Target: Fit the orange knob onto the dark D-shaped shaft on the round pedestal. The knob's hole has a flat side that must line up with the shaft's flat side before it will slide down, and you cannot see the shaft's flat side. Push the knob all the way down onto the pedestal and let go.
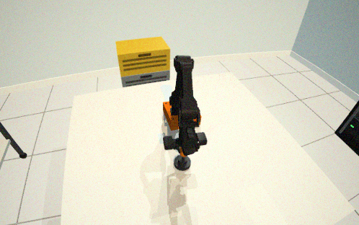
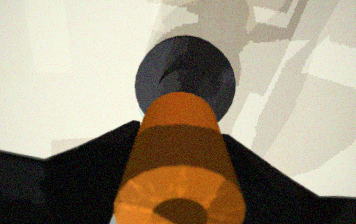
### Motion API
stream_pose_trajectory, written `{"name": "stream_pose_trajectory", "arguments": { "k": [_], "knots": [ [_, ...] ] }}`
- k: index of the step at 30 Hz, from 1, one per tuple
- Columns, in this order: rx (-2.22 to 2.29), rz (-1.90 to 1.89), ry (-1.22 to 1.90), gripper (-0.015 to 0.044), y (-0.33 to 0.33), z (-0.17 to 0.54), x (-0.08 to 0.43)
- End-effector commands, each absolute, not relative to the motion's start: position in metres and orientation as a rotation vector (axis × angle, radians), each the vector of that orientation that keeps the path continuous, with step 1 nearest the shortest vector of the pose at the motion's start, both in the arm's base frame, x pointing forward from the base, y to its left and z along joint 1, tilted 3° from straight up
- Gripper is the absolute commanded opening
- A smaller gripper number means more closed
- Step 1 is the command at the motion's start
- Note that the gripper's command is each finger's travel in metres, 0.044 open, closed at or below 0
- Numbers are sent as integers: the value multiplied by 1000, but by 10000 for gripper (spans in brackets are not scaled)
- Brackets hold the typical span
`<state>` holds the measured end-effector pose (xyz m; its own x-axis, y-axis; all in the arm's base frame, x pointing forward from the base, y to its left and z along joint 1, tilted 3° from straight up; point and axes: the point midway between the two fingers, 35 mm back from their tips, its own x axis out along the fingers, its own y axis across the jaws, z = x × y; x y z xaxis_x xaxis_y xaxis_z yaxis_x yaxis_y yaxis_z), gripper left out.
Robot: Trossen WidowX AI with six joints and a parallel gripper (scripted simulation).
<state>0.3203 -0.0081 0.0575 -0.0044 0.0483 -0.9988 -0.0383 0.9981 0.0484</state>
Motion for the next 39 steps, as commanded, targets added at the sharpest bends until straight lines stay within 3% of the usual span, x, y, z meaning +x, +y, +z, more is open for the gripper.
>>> {"name": "stream_pose_trajectory", "arguments": {
  "k": [1,39],
  "knots": [
    [-3,72,1571,0,-12,54,321],
    [2,67,1572,0,-11,30,319]
  ]
}}
